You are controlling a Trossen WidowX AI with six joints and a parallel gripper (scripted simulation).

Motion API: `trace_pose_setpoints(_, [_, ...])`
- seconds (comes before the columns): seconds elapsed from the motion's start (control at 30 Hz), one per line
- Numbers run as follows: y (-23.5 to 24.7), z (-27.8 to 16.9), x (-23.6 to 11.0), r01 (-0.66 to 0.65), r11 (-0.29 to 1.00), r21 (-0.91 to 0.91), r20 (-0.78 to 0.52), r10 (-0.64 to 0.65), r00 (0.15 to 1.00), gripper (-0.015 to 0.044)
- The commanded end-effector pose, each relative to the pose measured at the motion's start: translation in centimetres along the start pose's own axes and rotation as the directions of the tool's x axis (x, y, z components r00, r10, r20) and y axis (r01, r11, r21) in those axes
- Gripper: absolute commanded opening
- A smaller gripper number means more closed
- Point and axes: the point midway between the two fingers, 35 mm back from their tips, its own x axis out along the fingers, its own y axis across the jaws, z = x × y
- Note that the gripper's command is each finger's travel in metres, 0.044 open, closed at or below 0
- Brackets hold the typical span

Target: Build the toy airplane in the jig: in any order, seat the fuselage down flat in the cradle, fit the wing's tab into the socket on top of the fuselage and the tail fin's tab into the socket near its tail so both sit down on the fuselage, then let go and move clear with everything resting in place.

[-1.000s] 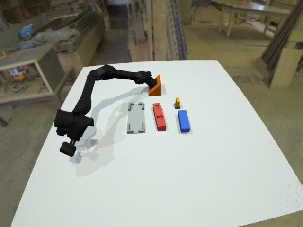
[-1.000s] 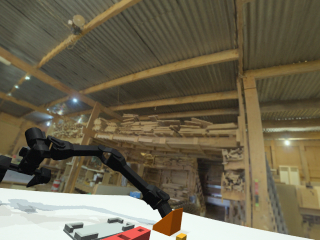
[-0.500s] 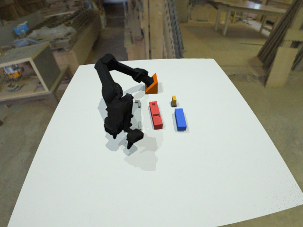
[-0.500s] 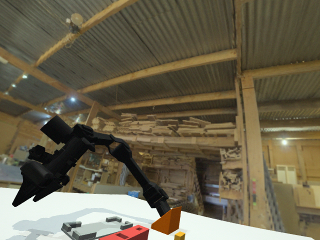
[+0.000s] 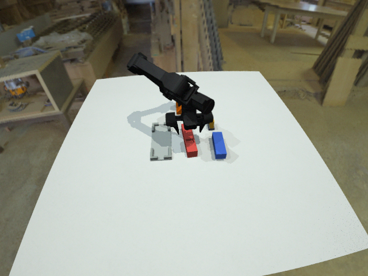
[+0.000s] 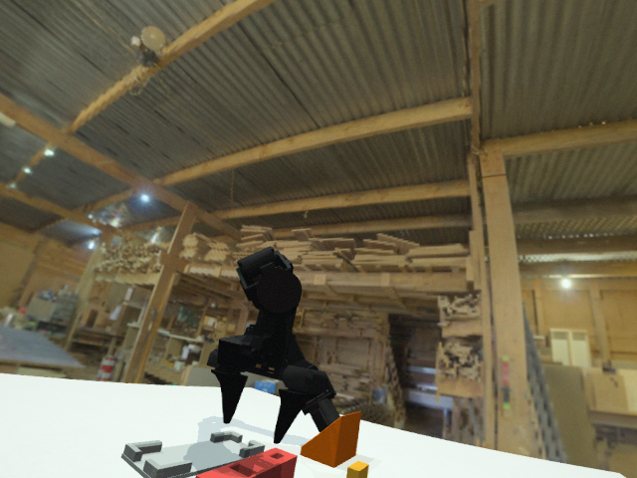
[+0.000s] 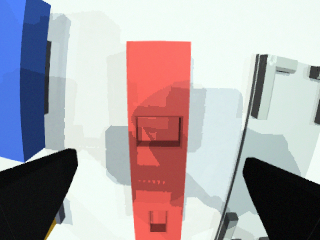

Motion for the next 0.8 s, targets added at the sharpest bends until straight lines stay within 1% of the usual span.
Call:
trace_pose_setpoints(0.0, [0.2, -2.3, -0.3, 0.011, 0.998, -0.058, -0.049, -0.014, 0.999, 0.0440])
trace_pose_setpoints(0.13, [0.2, -2.3, -0.1, 0.011, 0.998, -0.058, -0.049, -0.014, 0.999, 0.0440])
trace_pose_setpoints(0.2, [0.2, -2.4, 1.3, 0.011, 0.998, -0.058, -0.049, -0.014, 0.999, 0.0440])
trace_pose_setpoints(0.3, [0.1, -2.4, 1.6, 0.011, 0.998, -0.058, -0.049, -0.014, 0.999, 0.0440])
trace_pose_setpoints(0.4, [0.1, -2.5, 2.9, 0.012, 0.998, -0.058, -0.049, -0.015, 0.999, 0.0440])
trace_pose_setpoints(0.77, [0.1, -2.5, 4.4, 0.011, 0.998, -0.058, -0.048, -0.014, 0.999, 0.0440])
